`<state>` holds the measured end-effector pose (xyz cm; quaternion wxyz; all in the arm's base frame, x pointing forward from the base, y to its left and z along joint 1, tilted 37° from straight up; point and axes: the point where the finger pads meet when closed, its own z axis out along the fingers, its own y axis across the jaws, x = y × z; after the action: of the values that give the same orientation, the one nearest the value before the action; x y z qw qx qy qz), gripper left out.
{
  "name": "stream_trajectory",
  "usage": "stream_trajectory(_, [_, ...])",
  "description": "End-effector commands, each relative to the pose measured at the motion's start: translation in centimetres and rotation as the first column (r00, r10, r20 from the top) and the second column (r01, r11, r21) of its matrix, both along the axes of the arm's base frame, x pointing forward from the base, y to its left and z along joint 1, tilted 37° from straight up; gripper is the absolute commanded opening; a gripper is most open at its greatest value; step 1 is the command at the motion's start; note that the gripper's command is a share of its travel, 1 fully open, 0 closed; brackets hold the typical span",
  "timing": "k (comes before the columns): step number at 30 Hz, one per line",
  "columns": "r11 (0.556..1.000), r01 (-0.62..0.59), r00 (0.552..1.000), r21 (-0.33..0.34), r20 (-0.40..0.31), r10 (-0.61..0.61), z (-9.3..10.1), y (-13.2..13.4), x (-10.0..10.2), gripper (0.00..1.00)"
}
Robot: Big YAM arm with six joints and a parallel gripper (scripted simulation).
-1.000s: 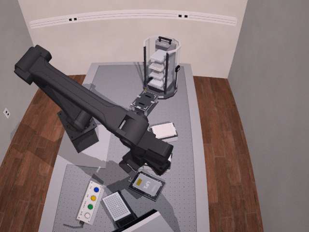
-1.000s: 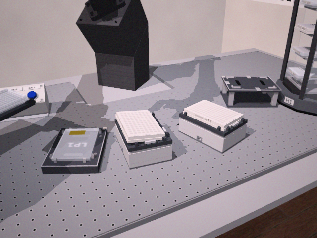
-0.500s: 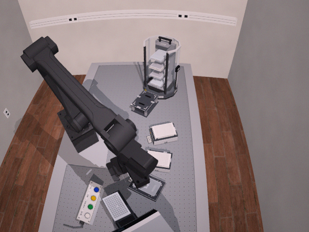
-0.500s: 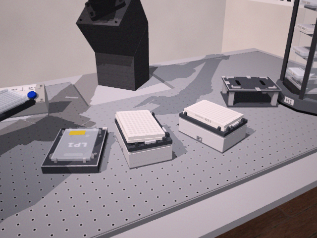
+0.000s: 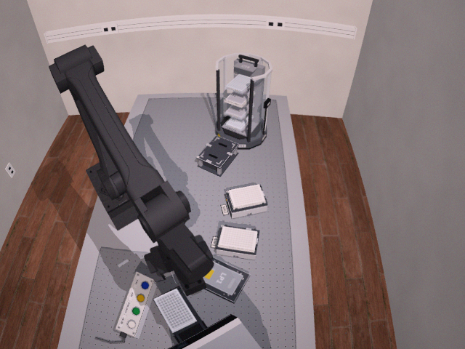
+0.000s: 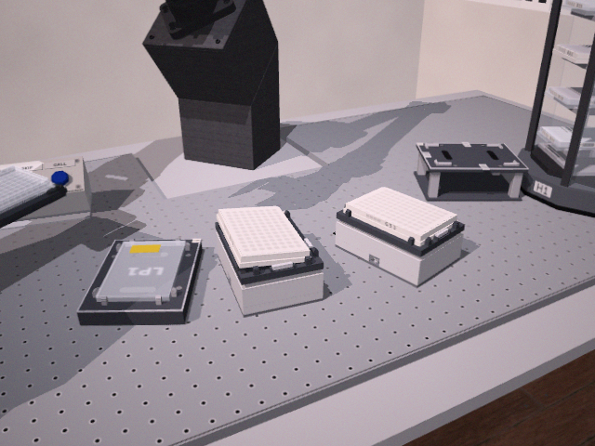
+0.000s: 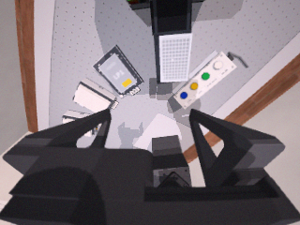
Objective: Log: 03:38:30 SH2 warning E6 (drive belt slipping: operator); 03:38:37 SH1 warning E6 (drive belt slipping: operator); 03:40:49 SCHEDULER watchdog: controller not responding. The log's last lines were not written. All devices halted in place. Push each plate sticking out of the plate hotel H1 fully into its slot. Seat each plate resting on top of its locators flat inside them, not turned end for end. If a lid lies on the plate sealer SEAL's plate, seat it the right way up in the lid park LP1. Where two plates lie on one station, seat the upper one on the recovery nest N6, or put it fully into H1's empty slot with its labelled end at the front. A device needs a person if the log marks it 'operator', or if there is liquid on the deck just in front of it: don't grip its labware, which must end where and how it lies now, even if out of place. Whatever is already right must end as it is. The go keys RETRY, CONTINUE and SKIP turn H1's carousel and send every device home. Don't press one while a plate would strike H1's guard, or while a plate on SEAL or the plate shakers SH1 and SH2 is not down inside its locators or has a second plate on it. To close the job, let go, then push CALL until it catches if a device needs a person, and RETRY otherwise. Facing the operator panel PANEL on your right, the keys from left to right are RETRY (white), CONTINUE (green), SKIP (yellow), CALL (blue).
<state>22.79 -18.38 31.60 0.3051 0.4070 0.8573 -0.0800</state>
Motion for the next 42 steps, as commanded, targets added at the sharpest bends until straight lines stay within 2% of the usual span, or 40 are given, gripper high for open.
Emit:
stream_trajectory(1, [0.999, -0.024, 1.0, -0.04, 0.007, 0.025, 0.7, -1.1, -0.7, 1.0])
stream_trajectory(9, [0.999, -0.024, 1.0, -0.036, -0.001, 0.024, 0.8, -3.0, -1.6, 1.0])
stream_trajectory(15, [0.997, -0.023, 1.0, -0.068, 0.02, 0.025, 2.8, -4.8, -2.8, 1.0])
stream_trajectory(20, [0.998, -0.023, 1.0, -0.065, 0.014, 0.024, 2.7, -5.5, -3.5, 1.0])
stream_trajectory(21, [0.999, -0.024, 1.0, -0.042, -0.001, 0.024, 1.3, -5.6, -3.9, 1.0])
stream_trajectory(24, [0.995, -0.061, 0.998, -0.081, -0.013, 0.06, 2.5, -6.4, -4.5, 1.0])
stream_trajectory(26, [0.993, -0.081, 0.996, -0.081, -0.029, 0.079, 1.9, -6.3, -4.5, 1.0])
stream_trajectory(28, [0.991, -0.096, 0.995, -0.09, -0.024, 0.094, 2.1, -5.7, -4.3, 1.0])
stream_trajectory(29, [0.994, -0.082, 0.996, -0.079, -0.025, 0.08, 1.5, -5.7, -4.5, 1.0])
stream_trajectory(39, [0.994, -0.082, 0.996, -0.079, -0.025, 0.08, 1.5, -5.7, -4.5, 1.0])
stream_trajectory(40, [0.993, -0.103, 0.994, -0.055, -0.044, 0.101, -0.6, -5.9, -3.9, 1.0])
stream_trajectory(42, [0.995, -0.083, 0.996, -0.047, -0.037, 0.082, -1.4, -6.3, -3.4, 1.0])
